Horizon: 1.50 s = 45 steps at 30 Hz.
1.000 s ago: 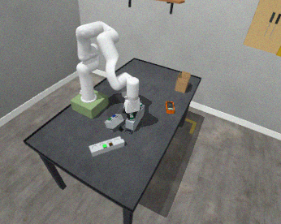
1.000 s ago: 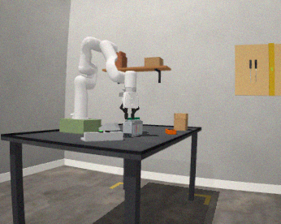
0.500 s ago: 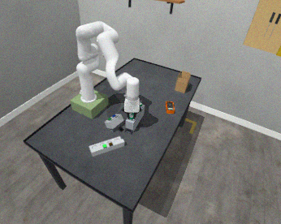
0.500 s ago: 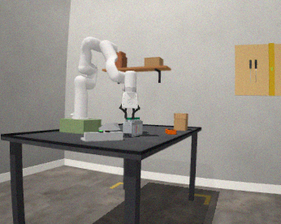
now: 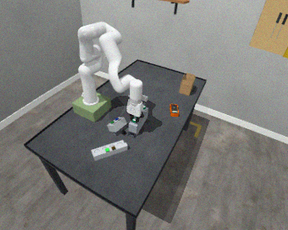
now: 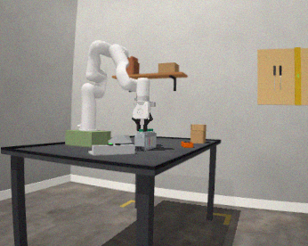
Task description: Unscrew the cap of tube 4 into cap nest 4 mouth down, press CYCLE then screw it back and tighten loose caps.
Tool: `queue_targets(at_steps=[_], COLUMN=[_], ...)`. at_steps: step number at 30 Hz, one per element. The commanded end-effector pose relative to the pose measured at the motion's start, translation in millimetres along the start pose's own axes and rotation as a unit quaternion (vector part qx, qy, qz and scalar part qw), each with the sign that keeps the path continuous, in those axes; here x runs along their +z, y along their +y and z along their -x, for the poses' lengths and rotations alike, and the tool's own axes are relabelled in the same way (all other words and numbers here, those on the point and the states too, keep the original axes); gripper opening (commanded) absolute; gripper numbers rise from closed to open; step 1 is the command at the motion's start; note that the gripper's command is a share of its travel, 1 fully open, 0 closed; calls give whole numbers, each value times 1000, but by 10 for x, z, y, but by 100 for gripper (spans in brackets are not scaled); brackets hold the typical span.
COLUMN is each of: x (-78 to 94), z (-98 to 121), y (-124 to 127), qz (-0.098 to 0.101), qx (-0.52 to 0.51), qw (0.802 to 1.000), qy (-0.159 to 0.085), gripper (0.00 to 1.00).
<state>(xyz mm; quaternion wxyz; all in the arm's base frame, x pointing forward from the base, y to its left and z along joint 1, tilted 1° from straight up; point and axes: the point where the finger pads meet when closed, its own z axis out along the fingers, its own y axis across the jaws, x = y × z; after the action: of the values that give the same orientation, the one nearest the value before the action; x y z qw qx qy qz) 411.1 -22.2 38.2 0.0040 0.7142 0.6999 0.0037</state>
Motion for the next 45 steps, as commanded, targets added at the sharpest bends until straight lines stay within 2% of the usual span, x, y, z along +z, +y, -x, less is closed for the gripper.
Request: queue_targets(at_steps=[1, 11, 21, 22, 32, 33, 35, 38, 45], x=[-8, -5, -5, -5, -5, -10, -10, -10, -10], z=[1, 1, 1, 1, 1, 1, 1, 1, 1], y=[15, 15, 15, 15, 15, 15, 15, 15, 15], qz=[2, 1, 1, 1, 1, 2, 2, 2, 2], qx=[100, 319, 320, 320, 320, 281, 281, 161, 36], qw=[995, 948, 947, 947, 947, 960, 960, 987, 999], qy=[3, 4, 4, 4, 4, 4, 4, 3, 3], gripper=[0, 0, 0, 46, 46, 46, 46, 46, 46])
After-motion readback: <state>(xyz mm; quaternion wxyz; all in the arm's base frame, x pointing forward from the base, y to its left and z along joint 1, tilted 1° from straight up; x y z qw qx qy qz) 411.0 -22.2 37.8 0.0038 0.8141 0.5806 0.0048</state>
